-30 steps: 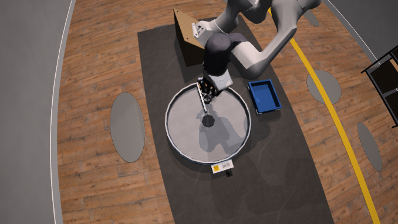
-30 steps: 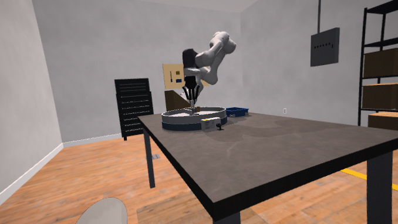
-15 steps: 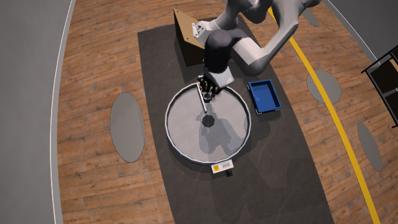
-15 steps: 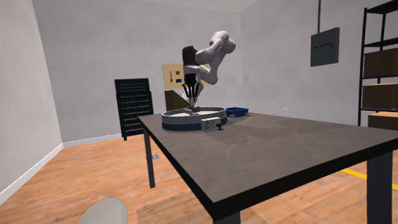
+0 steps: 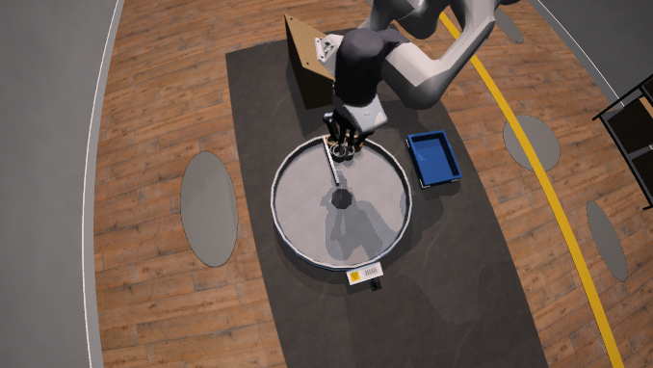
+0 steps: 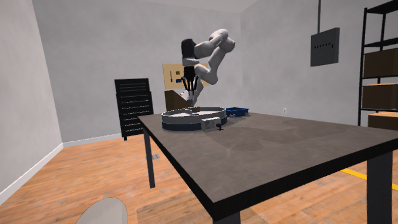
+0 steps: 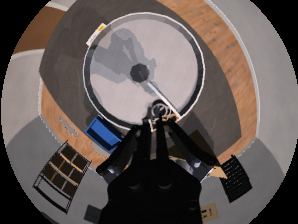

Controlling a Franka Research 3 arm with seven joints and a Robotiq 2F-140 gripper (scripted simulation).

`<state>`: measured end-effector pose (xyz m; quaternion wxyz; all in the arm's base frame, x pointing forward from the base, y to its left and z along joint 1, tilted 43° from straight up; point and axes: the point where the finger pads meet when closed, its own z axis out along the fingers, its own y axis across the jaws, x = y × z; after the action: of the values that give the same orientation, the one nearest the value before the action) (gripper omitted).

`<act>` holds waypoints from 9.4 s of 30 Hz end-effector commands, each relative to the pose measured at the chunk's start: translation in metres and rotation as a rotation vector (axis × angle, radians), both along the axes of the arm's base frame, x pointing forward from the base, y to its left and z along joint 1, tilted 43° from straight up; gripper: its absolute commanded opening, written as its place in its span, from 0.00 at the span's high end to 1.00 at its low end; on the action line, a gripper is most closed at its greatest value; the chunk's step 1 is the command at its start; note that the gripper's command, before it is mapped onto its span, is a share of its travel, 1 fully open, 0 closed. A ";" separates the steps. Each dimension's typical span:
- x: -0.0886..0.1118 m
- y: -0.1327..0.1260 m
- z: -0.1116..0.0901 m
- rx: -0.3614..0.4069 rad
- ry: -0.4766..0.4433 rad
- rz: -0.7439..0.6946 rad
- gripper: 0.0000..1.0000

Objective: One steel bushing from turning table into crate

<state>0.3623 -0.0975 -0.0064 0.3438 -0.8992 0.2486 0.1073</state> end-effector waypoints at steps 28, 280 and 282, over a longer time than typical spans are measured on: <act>-0.001 0.001 0.003 0.006 0.015 -0.009 1.00; 0.038 0.294 0.177 0.006 0.015 -0.009 1.00; 0.037 0.296 0.175 0.006 0.015 -0.009 1.00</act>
<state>0.4000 0.1967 0.1718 0.3452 -0.8951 0.2576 0.1154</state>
